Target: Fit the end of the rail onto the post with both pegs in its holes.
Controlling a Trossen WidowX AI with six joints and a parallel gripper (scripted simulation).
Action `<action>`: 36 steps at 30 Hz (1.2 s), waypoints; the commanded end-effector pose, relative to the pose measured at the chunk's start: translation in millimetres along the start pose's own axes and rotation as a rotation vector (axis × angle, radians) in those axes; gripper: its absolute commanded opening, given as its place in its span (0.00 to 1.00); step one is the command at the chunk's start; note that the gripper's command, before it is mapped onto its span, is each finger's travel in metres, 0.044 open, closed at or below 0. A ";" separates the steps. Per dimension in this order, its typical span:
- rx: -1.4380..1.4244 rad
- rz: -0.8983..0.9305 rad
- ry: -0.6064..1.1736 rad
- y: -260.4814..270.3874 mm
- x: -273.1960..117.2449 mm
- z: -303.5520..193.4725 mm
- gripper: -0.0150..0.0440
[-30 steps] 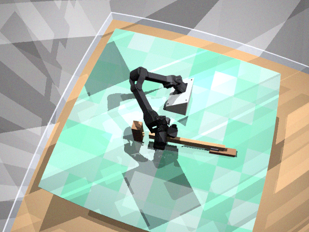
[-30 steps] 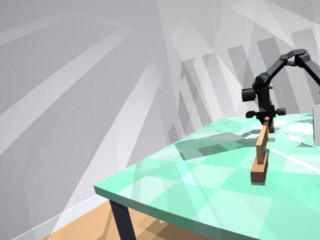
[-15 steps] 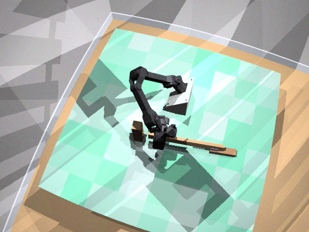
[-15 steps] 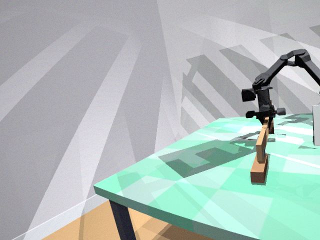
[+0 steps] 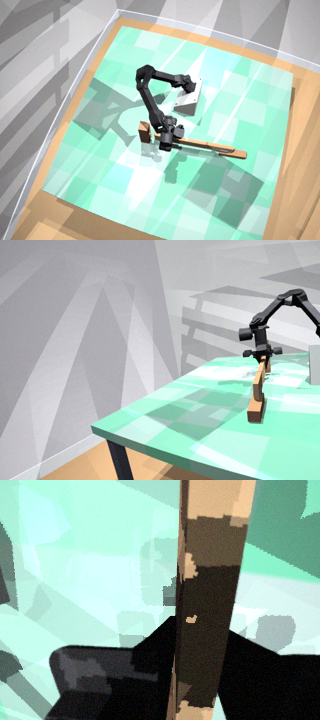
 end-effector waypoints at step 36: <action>-0.002 -0.004 0.002 -4.3 -1.0 -13.2 0.25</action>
Point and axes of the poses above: the point midway between the two fingers, 35 mm back from their tips, its own x axis out along the fingers, its own y axis across the jaws, z = x × y, the point moved 1 cm from there along -x, back along the fingers, and after that the axes turned 9 degrees about x, right-handed, at the moved point
